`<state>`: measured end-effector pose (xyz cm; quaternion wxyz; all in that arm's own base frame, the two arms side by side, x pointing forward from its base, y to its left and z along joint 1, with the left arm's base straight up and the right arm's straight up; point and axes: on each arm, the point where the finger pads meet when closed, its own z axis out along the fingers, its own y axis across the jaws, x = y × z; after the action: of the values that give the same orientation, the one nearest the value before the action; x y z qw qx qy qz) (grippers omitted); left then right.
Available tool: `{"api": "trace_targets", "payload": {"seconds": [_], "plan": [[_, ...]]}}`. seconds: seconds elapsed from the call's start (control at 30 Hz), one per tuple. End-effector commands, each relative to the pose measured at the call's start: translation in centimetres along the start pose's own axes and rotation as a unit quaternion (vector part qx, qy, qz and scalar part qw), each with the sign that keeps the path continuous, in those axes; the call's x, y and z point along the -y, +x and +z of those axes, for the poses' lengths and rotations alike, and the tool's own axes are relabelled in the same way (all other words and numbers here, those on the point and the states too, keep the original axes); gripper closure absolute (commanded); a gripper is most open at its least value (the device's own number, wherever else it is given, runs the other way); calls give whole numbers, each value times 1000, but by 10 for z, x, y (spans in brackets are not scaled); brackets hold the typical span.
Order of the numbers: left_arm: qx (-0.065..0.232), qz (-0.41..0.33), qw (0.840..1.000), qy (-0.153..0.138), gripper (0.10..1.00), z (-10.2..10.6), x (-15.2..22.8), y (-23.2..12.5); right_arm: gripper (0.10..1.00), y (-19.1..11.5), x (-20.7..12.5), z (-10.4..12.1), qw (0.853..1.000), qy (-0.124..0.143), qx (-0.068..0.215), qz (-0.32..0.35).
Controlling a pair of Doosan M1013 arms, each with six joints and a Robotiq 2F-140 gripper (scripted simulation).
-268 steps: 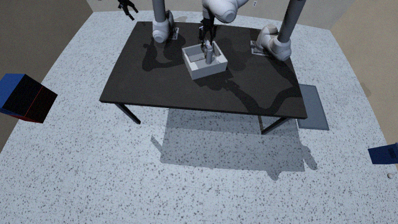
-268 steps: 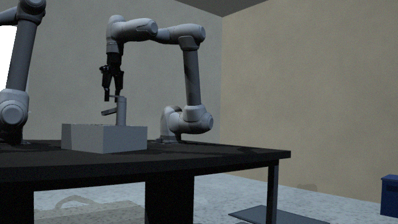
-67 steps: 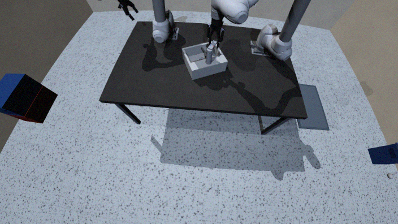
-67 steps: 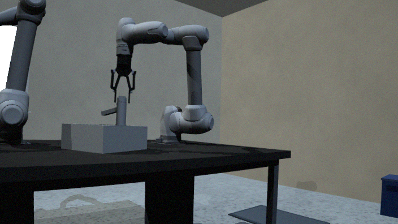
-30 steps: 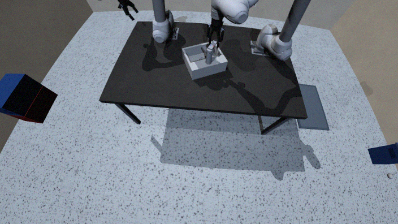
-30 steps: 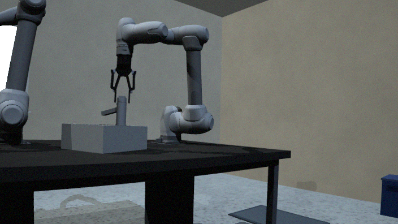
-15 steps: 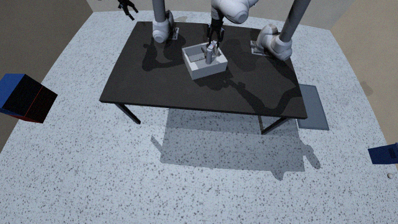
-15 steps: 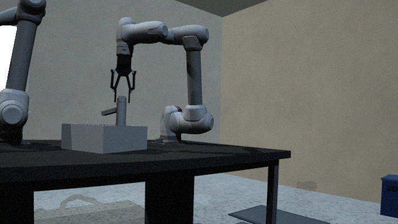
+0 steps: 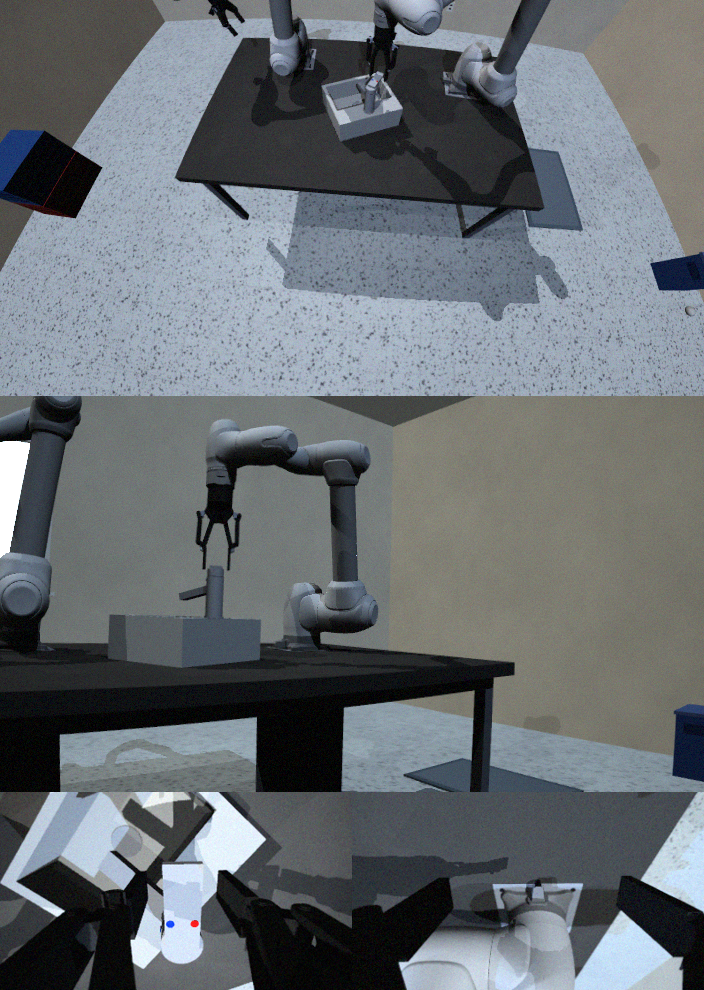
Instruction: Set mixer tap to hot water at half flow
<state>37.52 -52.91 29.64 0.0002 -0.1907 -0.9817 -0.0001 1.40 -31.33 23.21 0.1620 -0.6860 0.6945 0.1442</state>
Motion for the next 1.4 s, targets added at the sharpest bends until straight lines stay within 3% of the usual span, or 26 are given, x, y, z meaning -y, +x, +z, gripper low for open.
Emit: {"api": "trace_targets", "payload": {"seconds": [0.0,0.4,0.87,0.9,1.37], "plan": [[1,0,1000,0,612,-8,0,0,98,0,0,-1,1000,0,0,0],[1,0,1000,0,612,-39,0,0,98,0,0,-1,1000,0,0,0],[1,0,1000,0,612,-47,0,0,98,0,0,-1,1000,0,0,0],[1,0,1000,0,999,-47,0,0,98,0,0,-1,1000,0,0,0],[1,0,1000,0,999,-47,0,0,98,0,0,-1,1000,0,0,0]]}}
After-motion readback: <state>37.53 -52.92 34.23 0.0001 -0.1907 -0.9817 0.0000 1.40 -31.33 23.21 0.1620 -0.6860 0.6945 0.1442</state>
